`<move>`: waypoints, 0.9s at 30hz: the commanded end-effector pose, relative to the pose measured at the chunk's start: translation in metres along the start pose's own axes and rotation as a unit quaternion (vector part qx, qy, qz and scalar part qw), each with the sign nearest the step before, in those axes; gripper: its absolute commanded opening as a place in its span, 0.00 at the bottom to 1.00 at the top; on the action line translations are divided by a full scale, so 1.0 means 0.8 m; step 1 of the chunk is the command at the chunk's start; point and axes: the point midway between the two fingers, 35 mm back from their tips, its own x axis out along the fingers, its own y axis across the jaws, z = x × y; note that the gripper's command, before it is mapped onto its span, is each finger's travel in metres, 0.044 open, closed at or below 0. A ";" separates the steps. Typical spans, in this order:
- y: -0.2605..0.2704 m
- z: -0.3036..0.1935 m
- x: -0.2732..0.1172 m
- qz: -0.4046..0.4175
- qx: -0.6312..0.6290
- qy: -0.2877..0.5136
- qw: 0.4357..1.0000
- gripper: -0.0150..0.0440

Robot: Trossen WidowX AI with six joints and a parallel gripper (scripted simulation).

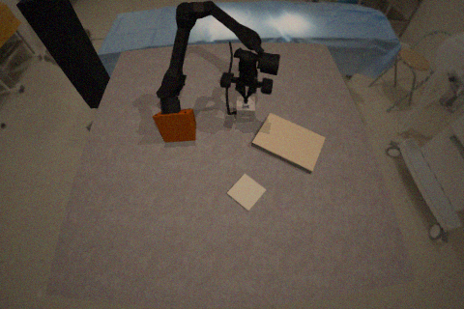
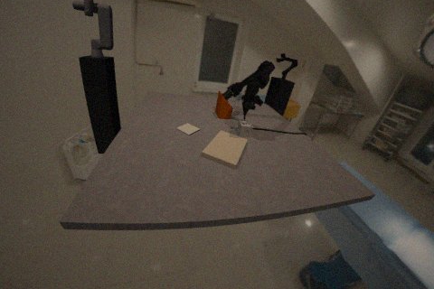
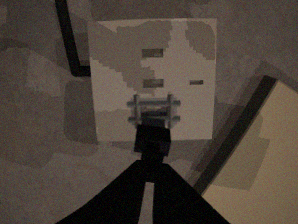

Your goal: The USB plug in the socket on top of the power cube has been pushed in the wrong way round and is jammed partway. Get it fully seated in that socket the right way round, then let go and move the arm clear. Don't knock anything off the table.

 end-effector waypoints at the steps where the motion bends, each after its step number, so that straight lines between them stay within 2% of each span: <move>1: 0.000 0.000 0.001 0.000 0.053 0.000 0.999 0.25; 14: 0.000 0.000 0.001 0.000 0.221 0.000 0.975 0.25; 27: 0.000 0.000 0.001 0.000 0.383 0.000 0.924 0.25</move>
